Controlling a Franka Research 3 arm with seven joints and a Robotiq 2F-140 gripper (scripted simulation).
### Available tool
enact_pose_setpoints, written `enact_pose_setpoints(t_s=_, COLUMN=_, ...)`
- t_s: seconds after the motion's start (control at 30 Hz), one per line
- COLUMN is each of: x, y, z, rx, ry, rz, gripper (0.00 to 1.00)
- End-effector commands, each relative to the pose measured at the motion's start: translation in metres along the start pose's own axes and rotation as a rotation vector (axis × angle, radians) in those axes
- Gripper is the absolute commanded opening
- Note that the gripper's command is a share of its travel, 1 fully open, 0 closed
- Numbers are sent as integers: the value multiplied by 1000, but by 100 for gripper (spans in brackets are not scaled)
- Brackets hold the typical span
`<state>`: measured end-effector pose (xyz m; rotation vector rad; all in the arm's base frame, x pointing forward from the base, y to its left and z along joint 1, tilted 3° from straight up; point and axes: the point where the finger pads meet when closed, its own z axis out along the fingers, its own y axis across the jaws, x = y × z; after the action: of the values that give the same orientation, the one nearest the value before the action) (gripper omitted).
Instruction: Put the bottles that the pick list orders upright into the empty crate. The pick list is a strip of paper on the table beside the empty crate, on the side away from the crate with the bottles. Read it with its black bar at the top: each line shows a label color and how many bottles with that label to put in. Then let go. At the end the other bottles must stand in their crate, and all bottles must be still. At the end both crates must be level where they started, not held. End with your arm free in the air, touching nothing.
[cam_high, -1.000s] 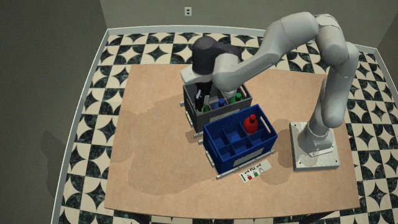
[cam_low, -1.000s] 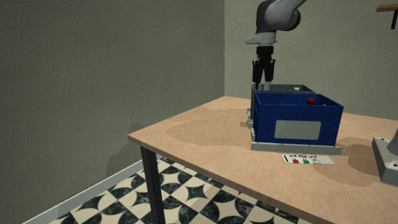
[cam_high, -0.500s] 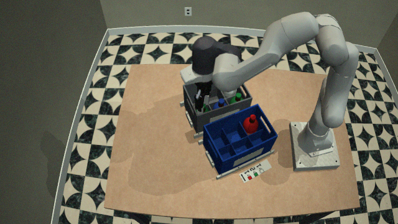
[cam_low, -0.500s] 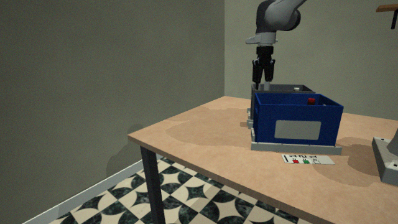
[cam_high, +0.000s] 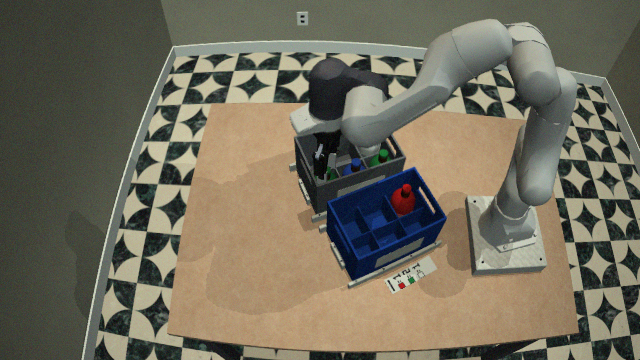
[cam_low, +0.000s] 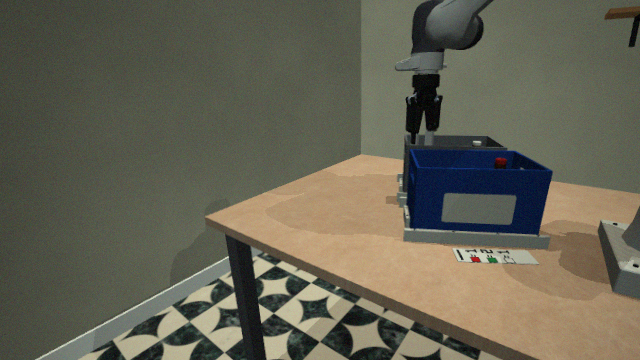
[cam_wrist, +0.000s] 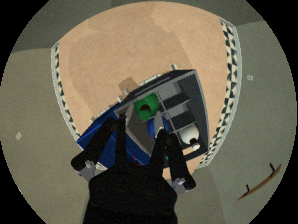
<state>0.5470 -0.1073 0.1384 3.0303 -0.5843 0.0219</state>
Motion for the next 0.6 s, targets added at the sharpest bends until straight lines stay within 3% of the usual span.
enact_pose_setpoints(t_s=0.0, x=0, y=2, z=2, rx=-2, ry=-1, rz=4, gripper=38)
enact_pose_setpoints(t_s=0.2, x=0, y=2, z=2, rx=-2, ry=-1, rz=4, gripper=38)
enact_pose_setpoints(t_s=0.23, x=0, y=2, z=-1, rx=-2, ry=-1, rz=4, gripper=0)
enact_pose_setpoints(t_s=0.57, x=0, y=2, z=-1, rx=-2, ry=-1, rz=4, gripper=0)
